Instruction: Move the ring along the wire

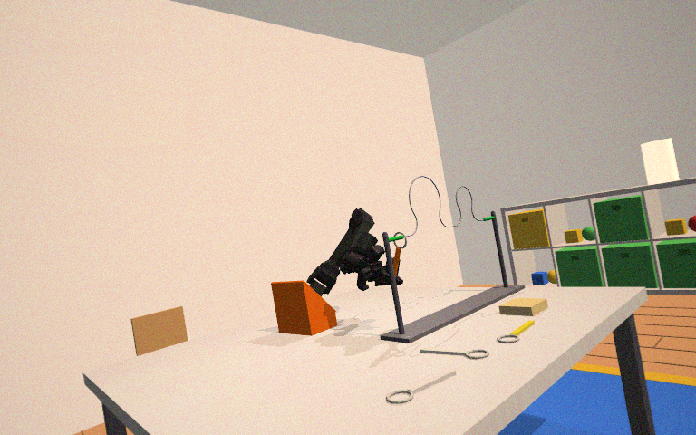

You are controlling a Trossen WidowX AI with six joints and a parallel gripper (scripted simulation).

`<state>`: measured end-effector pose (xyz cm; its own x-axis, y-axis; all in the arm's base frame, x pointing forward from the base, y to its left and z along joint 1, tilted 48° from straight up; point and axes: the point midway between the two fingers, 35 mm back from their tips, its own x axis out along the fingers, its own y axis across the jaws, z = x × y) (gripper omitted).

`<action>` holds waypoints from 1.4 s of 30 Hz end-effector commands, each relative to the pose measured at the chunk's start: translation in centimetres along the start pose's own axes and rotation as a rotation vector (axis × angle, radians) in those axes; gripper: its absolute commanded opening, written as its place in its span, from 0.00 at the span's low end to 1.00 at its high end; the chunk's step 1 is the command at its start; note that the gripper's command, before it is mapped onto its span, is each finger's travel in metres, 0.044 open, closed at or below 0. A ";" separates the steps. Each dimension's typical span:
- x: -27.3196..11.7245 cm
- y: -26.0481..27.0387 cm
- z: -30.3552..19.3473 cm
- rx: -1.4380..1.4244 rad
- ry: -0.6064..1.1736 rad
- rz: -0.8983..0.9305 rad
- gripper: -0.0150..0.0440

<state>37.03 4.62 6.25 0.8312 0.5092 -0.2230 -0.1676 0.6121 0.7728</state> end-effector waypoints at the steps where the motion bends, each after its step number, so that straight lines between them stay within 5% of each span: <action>1: 0.2 -0.1 -0.6 0.003 -0.003 -0.005 0.00; 25: 0.2 -0.1 -0.7 0.003 -0.003 -0.005 0.00; 37: 0.0 -0.1 -0.7 -0.002 -0.001 -0.002 0.53; 42: -1.5 -0.2 -0.6 -0.001 0.000 -0.005 0.53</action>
<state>36.44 4.74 5.96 0.8322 0.5077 -0.2229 -0.1673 0.6132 0.7720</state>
